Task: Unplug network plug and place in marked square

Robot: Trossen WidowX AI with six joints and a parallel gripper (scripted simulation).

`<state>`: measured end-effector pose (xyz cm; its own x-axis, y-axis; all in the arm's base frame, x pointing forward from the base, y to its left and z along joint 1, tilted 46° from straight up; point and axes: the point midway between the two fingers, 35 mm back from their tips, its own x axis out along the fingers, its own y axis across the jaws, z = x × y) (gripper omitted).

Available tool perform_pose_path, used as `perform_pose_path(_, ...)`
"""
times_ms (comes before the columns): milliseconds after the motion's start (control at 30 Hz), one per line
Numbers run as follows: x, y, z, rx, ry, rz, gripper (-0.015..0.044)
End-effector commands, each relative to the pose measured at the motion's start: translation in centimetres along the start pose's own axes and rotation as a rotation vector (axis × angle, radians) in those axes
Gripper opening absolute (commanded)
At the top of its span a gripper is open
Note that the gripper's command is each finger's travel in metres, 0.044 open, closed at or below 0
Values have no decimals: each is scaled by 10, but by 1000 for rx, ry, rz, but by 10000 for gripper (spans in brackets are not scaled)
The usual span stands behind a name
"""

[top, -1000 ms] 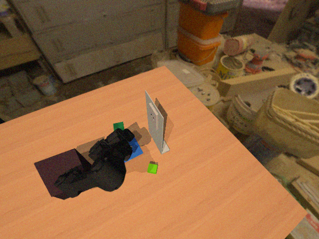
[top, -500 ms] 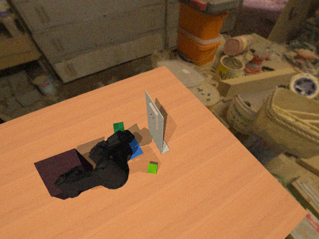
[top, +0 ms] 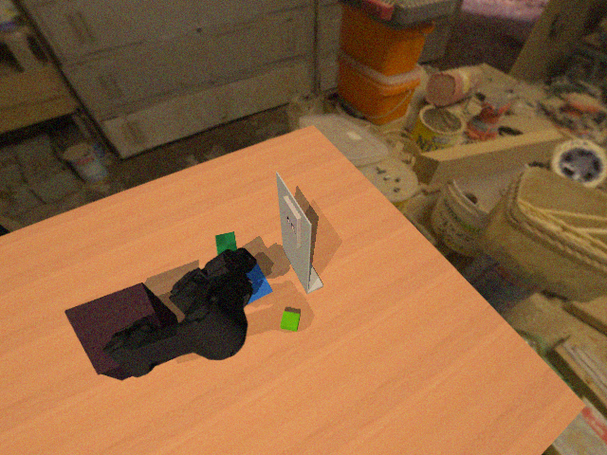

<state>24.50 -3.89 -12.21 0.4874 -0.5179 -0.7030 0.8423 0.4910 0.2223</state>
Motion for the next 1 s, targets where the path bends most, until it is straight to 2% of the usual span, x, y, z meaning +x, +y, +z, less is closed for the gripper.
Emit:
perform_pose_path(0, 0, 0, 0, 1, 0, 0, 131)
perform_pose_path(33, 0, 0, 0, 1, 0, 0, 156)
perform_pose_path(967, -20, 2, -2, -1, 5, -2, 156)
